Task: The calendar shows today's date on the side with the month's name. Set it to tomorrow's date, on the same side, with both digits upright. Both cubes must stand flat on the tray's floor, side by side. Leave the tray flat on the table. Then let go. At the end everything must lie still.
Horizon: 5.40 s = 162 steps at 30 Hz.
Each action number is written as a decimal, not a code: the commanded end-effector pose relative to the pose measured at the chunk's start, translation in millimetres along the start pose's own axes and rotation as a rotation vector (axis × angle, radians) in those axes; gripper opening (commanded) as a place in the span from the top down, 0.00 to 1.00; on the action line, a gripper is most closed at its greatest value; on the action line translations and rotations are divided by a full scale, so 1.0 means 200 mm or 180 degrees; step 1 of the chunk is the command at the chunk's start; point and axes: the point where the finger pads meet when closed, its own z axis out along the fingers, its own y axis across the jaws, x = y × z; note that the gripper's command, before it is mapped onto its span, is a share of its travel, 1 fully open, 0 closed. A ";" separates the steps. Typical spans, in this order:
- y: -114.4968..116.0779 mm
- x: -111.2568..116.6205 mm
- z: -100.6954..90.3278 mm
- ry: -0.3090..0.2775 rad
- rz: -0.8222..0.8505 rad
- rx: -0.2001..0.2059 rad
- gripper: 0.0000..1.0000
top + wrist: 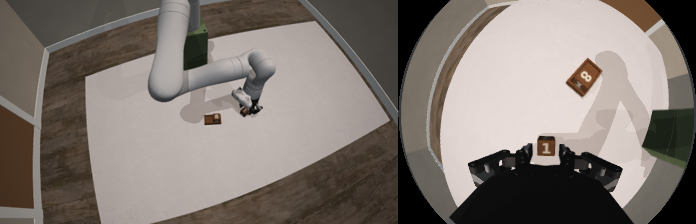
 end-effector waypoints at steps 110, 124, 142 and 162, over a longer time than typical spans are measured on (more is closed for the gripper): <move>0.00 0.00 -0.28 -0.0002 0.0002 0.0000 0.74; 0.00 0.00 -0.37 -0.0002 0.0002 0.0000 0.74; 0.00 0.01 -0.37 -0.0002 -0.0077 0.0005 0.74; 0.01 0.06 -0.38 0.0003 -0.0742 0.0036 0.74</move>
